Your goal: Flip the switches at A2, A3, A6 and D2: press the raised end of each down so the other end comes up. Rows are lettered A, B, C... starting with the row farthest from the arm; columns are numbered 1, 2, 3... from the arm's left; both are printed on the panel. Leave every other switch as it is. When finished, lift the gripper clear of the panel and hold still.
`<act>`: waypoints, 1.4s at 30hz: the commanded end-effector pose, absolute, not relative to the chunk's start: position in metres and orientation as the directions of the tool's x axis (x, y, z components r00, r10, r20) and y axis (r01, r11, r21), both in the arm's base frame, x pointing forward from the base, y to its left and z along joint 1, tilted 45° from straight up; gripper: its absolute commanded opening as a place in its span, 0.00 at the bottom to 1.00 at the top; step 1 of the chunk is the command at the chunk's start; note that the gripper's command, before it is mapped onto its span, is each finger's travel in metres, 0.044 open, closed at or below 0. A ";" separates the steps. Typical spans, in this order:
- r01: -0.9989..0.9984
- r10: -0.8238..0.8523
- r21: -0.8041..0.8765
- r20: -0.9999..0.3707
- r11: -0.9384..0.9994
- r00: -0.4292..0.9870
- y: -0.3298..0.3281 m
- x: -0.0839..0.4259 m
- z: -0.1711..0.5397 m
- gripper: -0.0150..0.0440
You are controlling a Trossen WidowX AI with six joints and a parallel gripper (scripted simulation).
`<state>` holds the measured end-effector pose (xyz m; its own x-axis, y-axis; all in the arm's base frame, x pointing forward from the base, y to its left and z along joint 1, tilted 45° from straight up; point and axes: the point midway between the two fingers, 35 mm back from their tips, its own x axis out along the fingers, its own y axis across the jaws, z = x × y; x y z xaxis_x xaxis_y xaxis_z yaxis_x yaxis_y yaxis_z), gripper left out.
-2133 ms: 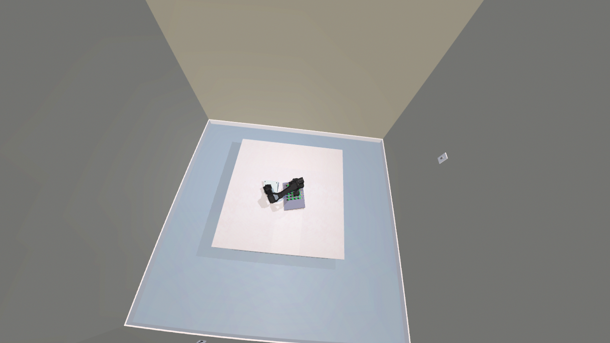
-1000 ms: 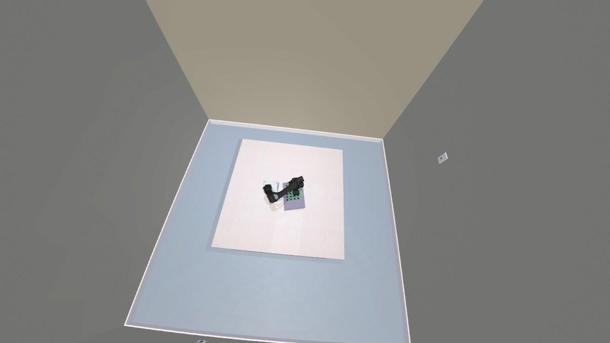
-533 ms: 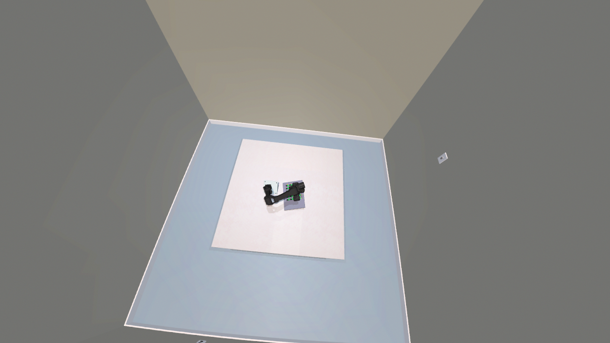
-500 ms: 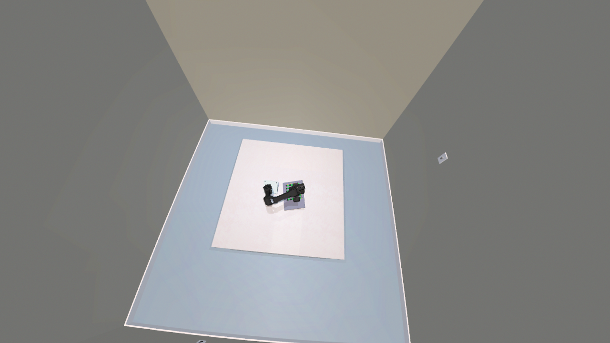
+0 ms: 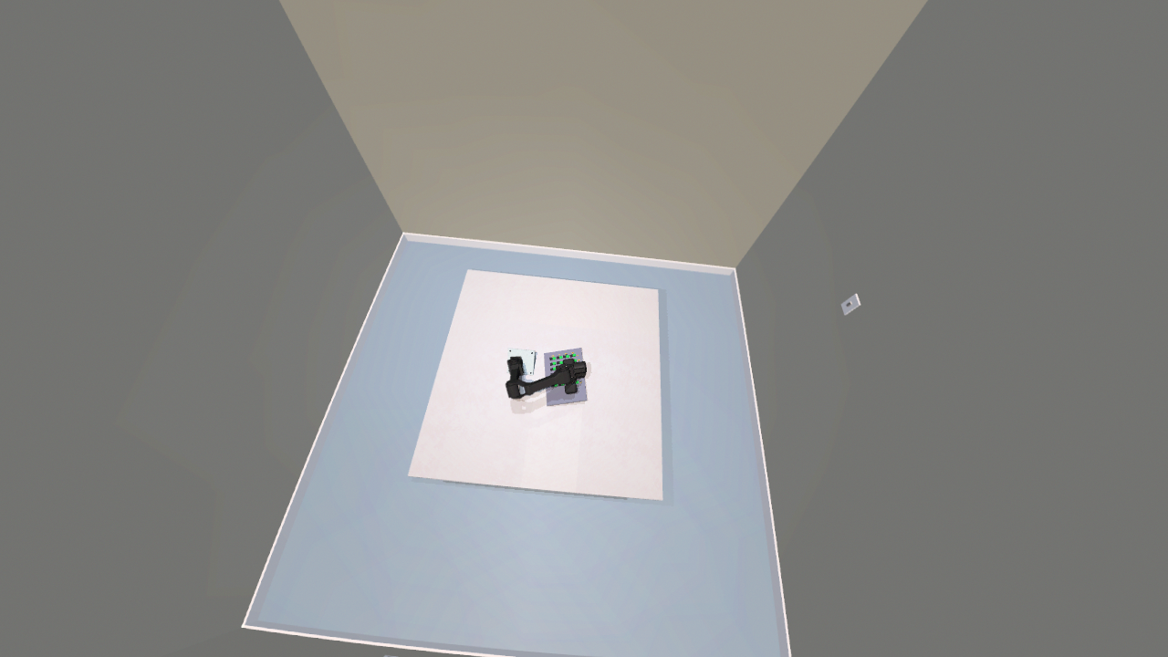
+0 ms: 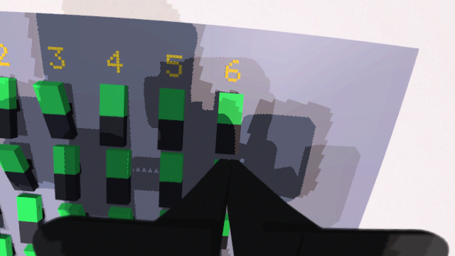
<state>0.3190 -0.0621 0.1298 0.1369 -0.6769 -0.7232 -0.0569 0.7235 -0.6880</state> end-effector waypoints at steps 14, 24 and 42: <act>-0.059 -0.678 -0.691 -0.720 0.721 0.149 -0.078 0.322 0.114 0.25; -0.059 -0.678 -0.691 -0.720 0.721 0.149 -0.080 0.323 0.112 0.25; -0.059 -0.678 -0.691 -0.720 0.721 0.149 -0.080 0.323 0.112 0.25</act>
<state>0.3224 -0.0803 0.1126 0.1477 -0.6801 -0.7181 -0.0541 0.7194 -0.6925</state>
